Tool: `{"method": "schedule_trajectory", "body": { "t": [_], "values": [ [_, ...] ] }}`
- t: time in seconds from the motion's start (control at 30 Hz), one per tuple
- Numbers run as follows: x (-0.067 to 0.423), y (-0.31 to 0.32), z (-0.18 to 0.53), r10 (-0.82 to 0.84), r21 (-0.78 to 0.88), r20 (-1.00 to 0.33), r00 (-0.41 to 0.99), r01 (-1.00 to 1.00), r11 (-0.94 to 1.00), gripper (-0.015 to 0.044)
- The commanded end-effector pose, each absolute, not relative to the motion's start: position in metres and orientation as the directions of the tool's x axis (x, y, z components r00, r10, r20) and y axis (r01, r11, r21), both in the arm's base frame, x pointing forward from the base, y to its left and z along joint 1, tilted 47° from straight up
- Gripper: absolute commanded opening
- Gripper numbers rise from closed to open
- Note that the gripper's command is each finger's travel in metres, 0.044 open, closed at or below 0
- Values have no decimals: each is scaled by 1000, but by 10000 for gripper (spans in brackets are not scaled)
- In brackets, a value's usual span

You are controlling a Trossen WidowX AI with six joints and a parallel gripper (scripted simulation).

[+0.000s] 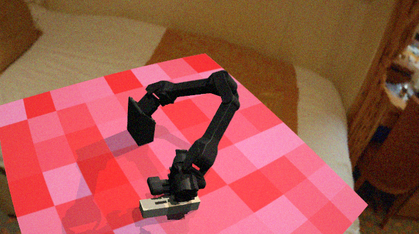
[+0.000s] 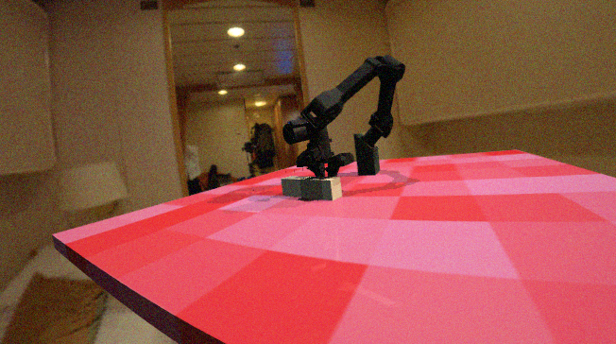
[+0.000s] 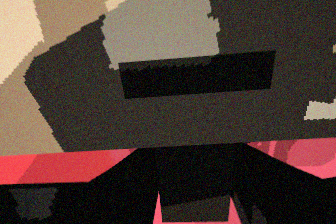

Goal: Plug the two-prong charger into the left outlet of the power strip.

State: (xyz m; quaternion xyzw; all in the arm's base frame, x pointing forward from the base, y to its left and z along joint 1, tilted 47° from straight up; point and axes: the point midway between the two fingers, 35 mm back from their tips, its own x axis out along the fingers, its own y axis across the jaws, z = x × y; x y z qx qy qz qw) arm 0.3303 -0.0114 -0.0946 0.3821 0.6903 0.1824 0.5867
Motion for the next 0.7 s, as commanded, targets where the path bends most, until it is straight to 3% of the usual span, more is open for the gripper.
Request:
{"method": "schedule_trajectory", "body": {
  "t": [0.0,0.67],
  "values": [
    [338,-14,-94,735,704,-678,5,290,648,0],
    [337,-16,-92,735,704,-679,5,290,648,0]
  ]
}}
